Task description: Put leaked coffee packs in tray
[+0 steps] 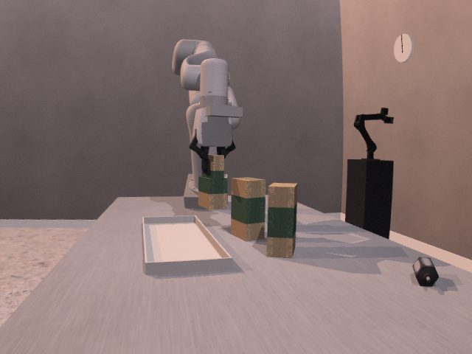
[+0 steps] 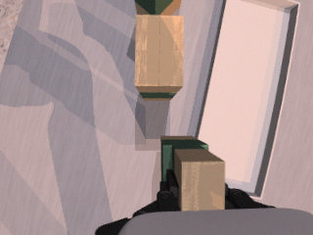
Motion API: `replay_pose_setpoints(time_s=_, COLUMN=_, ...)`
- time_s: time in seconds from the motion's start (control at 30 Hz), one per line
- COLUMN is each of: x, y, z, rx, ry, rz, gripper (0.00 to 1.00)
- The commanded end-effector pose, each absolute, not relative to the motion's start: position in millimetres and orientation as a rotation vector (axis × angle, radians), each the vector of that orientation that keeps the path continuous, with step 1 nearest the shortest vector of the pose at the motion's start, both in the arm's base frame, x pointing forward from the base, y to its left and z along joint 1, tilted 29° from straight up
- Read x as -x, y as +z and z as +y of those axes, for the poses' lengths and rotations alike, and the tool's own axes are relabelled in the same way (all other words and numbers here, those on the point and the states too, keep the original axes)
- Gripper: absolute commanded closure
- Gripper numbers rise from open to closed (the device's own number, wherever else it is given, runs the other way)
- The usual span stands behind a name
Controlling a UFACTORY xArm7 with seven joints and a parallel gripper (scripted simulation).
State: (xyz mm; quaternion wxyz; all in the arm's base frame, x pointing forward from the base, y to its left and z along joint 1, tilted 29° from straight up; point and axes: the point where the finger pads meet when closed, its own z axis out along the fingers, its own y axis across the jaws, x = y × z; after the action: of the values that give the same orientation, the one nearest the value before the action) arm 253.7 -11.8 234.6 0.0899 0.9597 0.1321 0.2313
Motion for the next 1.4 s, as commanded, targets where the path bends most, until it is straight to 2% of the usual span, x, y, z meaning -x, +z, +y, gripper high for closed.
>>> replay_pose_setpoints(time_s=0.0, x=-255.7, y=242.3, z=-50.4, rx=-2.857, ry=0.692, rz=0.4, gripper=0.73)
replay_pose_setpoints(time_s=0.57, x=-257.3, y=251.3, z=-119.2, rx=-2.857, ry=0.692, rz=0.4, gripper=0.73)
replay_pose_setpoints(time_s=1.37, x=-258.2, y=250.3, z=-123.6, rx=-2.857, ry=0.692, rz=0.4, gripper=0.73)
